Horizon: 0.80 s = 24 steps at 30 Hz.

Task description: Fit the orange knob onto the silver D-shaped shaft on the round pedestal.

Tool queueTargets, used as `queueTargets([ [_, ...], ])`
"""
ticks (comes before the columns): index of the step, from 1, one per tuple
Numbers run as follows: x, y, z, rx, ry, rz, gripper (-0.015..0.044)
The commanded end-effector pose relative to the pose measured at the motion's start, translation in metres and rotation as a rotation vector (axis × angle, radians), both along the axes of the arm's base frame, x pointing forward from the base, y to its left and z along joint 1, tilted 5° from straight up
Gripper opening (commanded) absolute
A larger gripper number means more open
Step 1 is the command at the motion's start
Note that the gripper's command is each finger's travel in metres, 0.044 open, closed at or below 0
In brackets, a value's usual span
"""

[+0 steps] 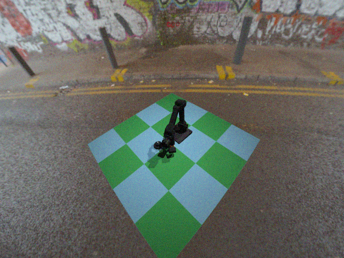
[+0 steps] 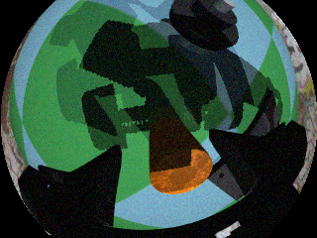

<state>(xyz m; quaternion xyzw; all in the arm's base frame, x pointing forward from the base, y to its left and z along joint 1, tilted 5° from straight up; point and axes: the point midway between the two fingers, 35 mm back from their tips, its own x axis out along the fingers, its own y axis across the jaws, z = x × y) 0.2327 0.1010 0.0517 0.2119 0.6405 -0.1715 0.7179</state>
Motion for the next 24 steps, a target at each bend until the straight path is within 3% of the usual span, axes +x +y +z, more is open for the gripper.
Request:
queueTargets([
  [1, -0.002, -0.002, -0.008, -0.011, 0.013, 0.001, 0.0440],
  [10, -0.002, -0.002, -0.008, -0.011, 0.013, 0.001, 0.0204],
  [18, -0.002, -0.002, -0.008, -0.011, 0.013, 0.001, 0.0150],
  [24, 0.000, 0.000, 0.010, -0.011, 0.012, 0.001, 0.0000],
])
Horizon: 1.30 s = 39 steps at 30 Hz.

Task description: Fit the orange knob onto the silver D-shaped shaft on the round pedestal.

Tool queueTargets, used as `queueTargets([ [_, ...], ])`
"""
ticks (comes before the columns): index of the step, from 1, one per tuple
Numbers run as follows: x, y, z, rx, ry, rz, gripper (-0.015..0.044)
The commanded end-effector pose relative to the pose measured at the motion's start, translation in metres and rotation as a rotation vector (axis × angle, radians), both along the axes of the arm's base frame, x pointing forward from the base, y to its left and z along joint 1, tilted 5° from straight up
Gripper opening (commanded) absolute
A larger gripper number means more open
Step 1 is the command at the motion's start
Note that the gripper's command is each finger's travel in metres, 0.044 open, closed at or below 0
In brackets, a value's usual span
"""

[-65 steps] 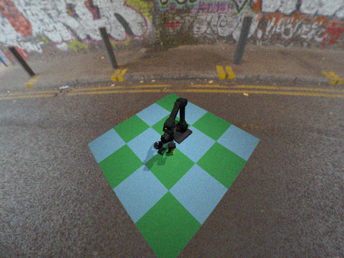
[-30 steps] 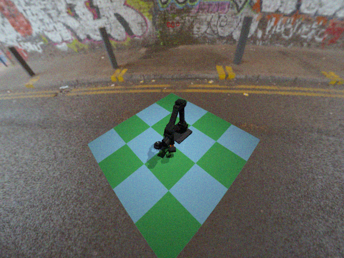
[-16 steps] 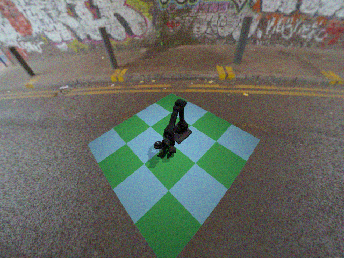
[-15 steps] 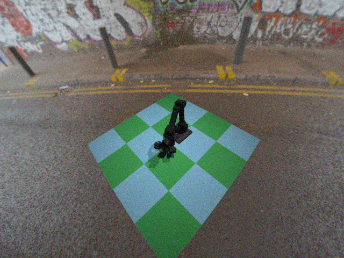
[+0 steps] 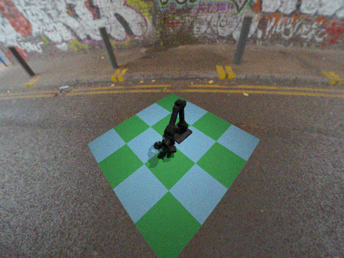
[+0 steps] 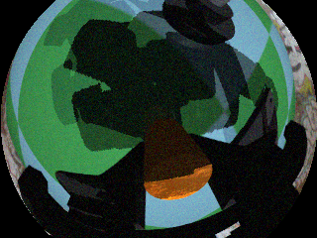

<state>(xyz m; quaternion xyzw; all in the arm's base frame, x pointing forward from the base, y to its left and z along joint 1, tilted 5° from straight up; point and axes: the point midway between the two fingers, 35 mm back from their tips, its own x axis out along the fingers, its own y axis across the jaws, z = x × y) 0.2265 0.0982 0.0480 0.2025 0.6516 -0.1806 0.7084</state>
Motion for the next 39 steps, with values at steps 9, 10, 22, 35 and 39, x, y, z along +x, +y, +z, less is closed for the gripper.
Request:
queueTargets([
  [9, 0.004, 0.004, 0.063, 0.008, -0.024, 0.003, 0.0000],
  [10, 0.003, 0.004, 0.068, 0.008, -0.024, 0.003, 0.0000],
  [22, -0.014, -0.002, 0.132, 0.007, -0.023, 0.001, 0.0000],
  [35, -0.014, -0.001, 0.142, 0.119, -0.075, 0.015, 0.0000],
  [39, -0.014, 0.000, 0.151, 0.192, -0.120, 0.021, 0.0000],
])
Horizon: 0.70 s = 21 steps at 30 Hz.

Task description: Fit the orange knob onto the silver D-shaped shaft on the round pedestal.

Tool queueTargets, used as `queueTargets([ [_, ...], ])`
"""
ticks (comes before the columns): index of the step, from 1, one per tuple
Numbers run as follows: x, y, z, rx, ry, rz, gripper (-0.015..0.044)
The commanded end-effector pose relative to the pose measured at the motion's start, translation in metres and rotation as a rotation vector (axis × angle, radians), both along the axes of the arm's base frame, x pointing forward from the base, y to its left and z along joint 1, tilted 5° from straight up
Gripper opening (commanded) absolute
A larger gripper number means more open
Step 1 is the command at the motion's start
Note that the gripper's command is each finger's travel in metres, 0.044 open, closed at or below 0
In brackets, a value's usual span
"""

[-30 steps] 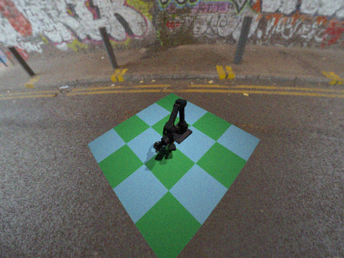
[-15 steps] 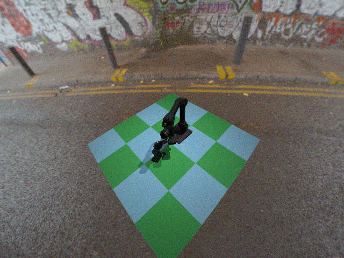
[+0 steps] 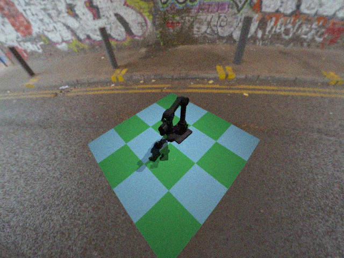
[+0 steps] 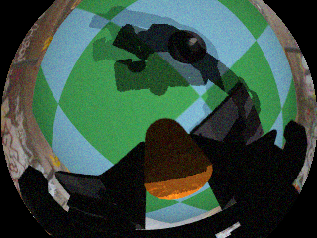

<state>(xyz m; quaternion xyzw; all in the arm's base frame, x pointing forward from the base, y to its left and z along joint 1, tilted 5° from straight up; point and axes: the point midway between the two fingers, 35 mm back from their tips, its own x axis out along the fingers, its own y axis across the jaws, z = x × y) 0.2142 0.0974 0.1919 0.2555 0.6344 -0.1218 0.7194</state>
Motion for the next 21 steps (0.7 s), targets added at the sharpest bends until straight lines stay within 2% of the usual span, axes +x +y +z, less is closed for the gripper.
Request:
queueTargets([
  [1, -0.001, 0.001, 0.009, 0.069, -0.049, 0.011, 0.0000],
  [21, 0.003, 0.004, 0.053, 0.435, -0.275, 0.041, 0.0000],
])
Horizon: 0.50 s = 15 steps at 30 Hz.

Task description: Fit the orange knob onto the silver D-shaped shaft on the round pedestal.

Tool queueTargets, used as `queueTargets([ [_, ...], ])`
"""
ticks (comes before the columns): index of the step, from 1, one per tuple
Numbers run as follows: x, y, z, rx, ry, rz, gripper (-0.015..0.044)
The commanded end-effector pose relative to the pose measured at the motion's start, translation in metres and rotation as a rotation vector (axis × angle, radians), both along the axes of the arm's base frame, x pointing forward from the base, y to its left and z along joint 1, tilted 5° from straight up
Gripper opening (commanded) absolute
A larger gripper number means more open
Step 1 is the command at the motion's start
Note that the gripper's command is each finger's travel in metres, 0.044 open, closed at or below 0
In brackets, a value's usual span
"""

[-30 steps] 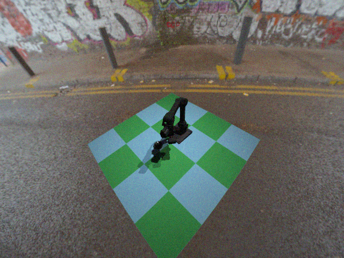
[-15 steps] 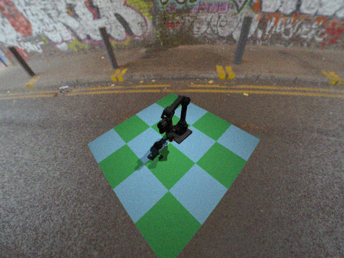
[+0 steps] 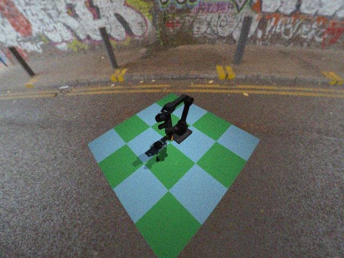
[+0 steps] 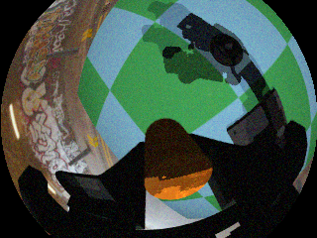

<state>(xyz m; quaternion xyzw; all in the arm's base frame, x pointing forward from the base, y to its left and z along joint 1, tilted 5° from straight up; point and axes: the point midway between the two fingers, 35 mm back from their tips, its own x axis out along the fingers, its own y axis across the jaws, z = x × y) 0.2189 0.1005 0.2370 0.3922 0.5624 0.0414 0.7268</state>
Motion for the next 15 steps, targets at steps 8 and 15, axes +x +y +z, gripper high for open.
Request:
queueTargets([
  [8, 0.000, 0.003, 0.025, 0.195, -0.134, 0.023, 0.0000],
  [15, 0.004, 0.003, 0.025, 0.217, -0.139, 0.020, 0.0000],
])
